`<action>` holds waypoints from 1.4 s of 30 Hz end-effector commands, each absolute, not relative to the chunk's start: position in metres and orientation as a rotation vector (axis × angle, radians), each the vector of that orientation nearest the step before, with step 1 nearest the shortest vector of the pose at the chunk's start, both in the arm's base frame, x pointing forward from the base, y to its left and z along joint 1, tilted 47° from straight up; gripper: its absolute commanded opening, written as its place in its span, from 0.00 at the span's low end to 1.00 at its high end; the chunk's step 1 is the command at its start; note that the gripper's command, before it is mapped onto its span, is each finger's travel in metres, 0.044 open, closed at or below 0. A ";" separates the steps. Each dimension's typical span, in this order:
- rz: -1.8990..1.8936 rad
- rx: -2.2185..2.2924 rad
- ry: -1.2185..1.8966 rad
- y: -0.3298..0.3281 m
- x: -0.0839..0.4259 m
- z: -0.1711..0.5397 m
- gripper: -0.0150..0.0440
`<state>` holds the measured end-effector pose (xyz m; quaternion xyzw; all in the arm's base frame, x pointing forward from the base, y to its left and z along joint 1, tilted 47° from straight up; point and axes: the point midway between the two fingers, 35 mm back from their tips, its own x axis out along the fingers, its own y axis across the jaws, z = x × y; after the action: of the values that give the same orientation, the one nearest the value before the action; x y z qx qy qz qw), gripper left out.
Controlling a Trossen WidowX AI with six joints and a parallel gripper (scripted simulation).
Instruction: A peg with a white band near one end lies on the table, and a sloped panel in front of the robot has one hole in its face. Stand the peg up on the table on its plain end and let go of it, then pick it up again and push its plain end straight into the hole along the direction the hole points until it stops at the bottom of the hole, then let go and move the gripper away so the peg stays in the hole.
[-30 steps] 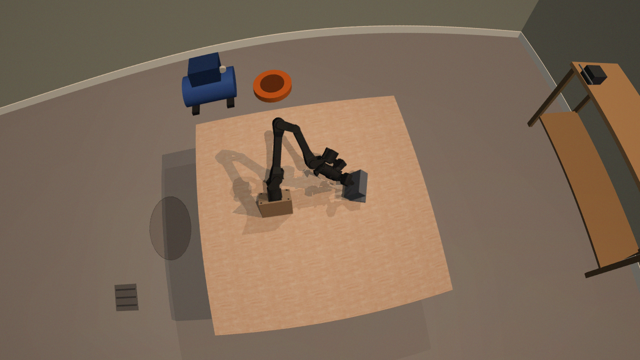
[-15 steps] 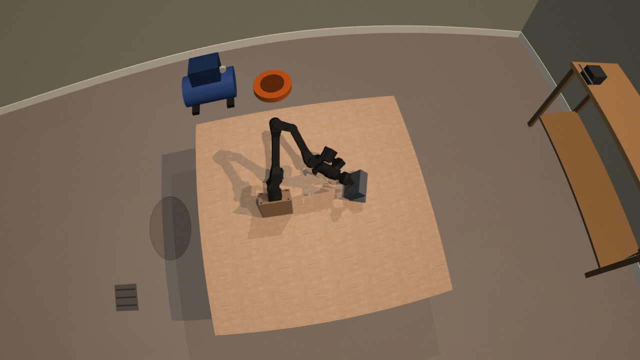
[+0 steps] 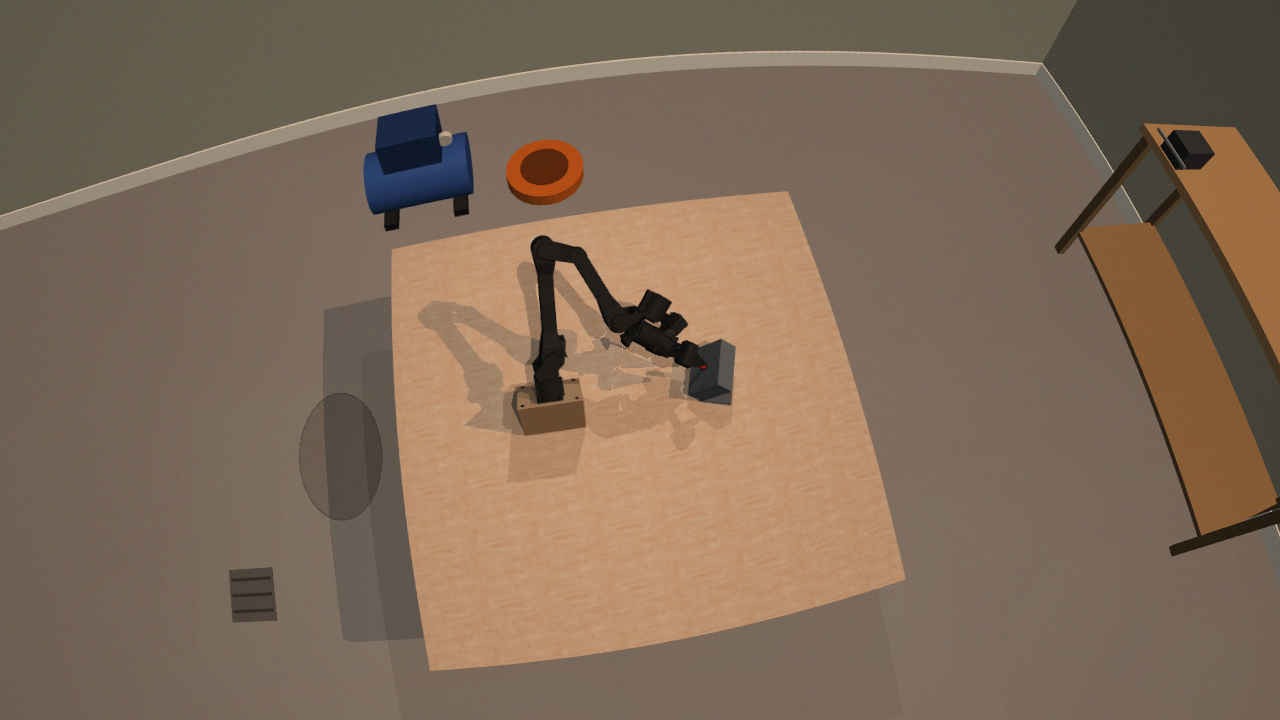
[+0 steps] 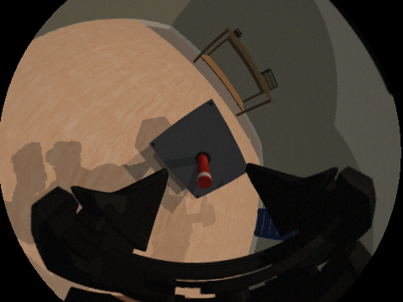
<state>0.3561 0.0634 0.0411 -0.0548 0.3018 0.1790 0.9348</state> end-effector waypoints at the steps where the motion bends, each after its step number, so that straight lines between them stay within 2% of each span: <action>1: 0.370 -0.114 0.612 0.062 0.353 0.046 1.00; 42: 0.365 -0.114 0.614 0.050 0.330 0.069 1.00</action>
<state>0.3319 0.0510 0.0651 -0.0543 0.3029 0.1768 0.9349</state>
